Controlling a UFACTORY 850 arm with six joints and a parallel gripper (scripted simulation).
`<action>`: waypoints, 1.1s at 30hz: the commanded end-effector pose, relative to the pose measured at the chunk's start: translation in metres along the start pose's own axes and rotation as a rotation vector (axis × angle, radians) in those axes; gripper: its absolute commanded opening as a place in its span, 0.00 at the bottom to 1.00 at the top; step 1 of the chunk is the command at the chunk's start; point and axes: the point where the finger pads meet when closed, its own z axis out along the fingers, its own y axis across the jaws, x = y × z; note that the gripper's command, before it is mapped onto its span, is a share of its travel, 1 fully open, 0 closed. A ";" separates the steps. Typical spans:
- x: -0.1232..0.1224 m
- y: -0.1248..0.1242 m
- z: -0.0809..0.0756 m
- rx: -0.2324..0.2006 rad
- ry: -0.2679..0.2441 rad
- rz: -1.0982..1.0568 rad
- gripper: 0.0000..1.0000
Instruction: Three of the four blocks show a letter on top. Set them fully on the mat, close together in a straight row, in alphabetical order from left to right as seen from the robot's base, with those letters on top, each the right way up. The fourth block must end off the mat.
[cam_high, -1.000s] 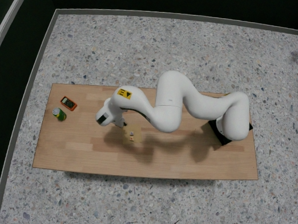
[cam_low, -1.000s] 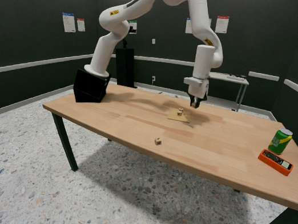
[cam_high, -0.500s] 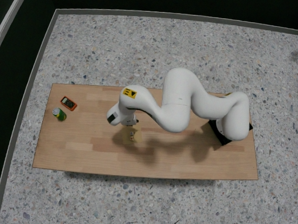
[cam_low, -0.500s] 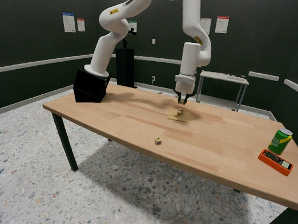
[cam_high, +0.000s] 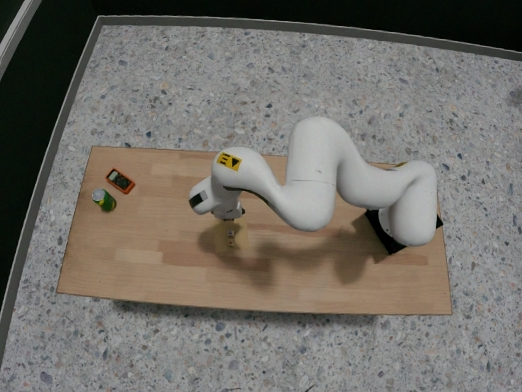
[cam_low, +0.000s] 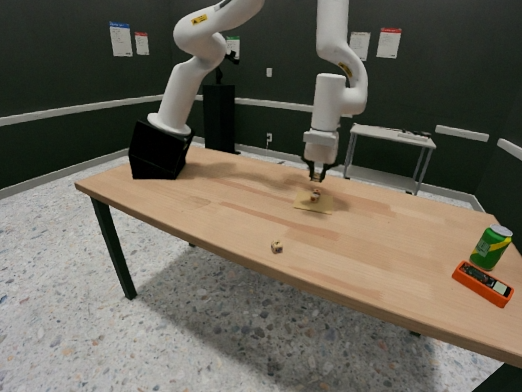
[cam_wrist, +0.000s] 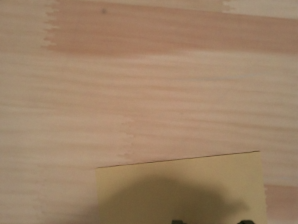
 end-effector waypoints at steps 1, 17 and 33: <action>0.000 -0.001 -0.001 0.002 0.000 0.000 0.23; 0.000 0.000 0.028 0.003 -0.001 0.000 0.23; 0.000 0.000 0.088 0.003 -0.001 0.000 0.23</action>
